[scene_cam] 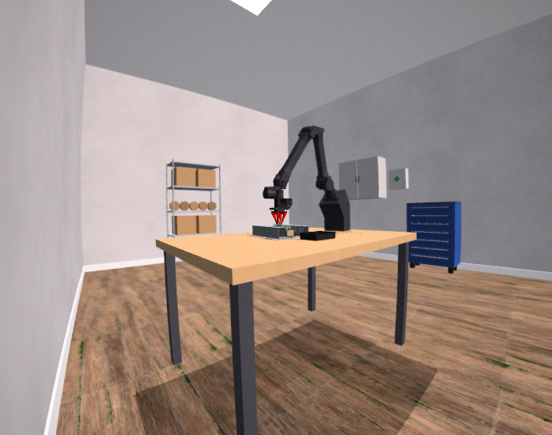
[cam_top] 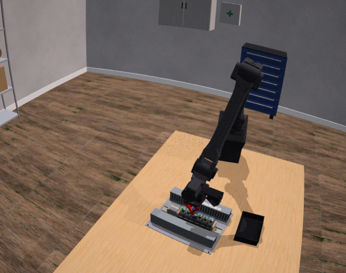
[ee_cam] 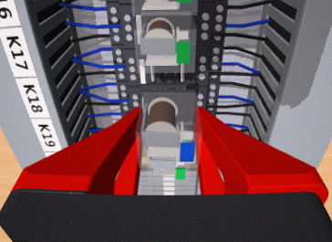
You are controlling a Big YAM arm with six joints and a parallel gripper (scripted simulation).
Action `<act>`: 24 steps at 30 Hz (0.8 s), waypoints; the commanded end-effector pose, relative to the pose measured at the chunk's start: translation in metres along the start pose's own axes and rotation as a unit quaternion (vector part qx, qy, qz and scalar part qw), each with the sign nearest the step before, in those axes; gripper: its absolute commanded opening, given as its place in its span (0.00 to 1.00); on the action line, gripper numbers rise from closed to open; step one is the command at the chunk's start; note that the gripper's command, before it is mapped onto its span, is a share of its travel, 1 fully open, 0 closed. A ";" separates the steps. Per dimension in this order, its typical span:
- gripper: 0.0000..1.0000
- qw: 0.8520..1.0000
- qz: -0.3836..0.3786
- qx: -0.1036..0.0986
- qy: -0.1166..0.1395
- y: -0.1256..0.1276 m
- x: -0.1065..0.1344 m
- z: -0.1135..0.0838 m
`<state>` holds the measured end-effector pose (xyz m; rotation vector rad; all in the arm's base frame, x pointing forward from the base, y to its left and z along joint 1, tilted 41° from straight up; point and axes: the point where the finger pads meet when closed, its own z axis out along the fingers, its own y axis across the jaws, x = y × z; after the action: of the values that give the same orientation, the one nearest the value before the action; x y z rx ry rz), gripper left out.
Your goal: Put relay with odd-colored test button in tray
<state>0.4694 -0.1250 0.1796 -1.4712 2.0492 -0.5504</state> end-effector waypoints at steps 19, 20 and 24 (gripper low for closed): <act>0.00 1.000 -0.010 0.018 -0.005 -0.015 -0.007 -0.017; 0.00 1.000 -0.010 0.018 -0.005 -0.015 -0.006 -0.018; 0.00 1.000 -0.009 0.018 -0.004 -0.014 -0.005 -0.026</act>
<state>0.4668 -0.1237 0.1802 -1.4758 2.0518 -0.5414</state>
